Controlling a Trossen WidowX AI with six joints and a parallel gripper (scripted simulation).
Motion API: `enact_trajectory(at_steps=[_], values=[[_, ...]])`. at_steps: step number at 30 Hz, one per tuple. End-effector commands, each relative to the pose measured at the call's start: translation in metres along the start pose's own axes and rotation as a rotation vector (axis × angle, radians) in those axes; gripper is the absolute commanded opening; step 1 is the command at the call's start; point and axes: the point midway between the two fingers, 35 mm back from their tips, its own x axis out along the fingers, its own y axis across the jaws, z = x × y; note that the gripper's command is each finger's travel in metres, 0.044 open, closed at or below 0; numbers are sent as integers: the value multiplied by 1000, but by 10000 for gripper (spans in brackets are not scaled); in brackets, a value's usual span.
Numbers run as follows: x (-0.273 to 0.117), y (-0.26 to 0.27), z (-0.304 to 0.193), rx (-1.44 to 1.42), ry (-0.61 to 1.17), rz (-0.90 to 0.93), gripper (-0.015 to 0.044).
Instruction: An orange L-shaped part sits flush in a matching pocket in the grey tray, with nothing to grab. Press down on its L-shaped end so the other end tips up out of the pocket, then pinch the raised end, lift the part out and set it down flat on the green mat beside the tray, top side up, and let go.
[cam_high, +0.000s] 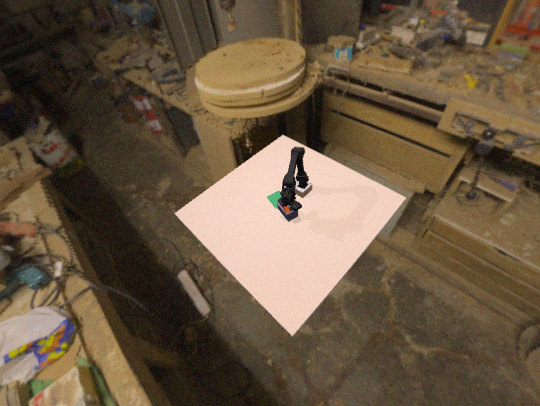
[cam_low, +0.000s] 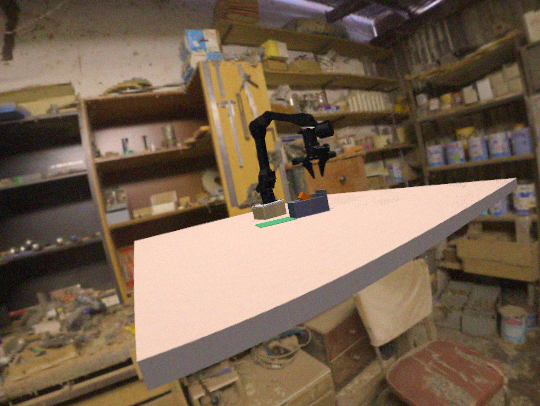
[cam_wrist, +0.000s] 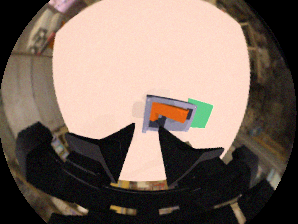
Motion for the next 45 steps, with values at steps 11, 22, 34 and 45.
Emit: enact_trajectory(at_steps=[11,22,34,45], values=[[0,0,0,0,-1,1,180],[0,-10,3,-194,0,-1,280],[-3,-61,10,-1196,13,-6,280],[-4,-79,10,-1574,20,-4,280]])
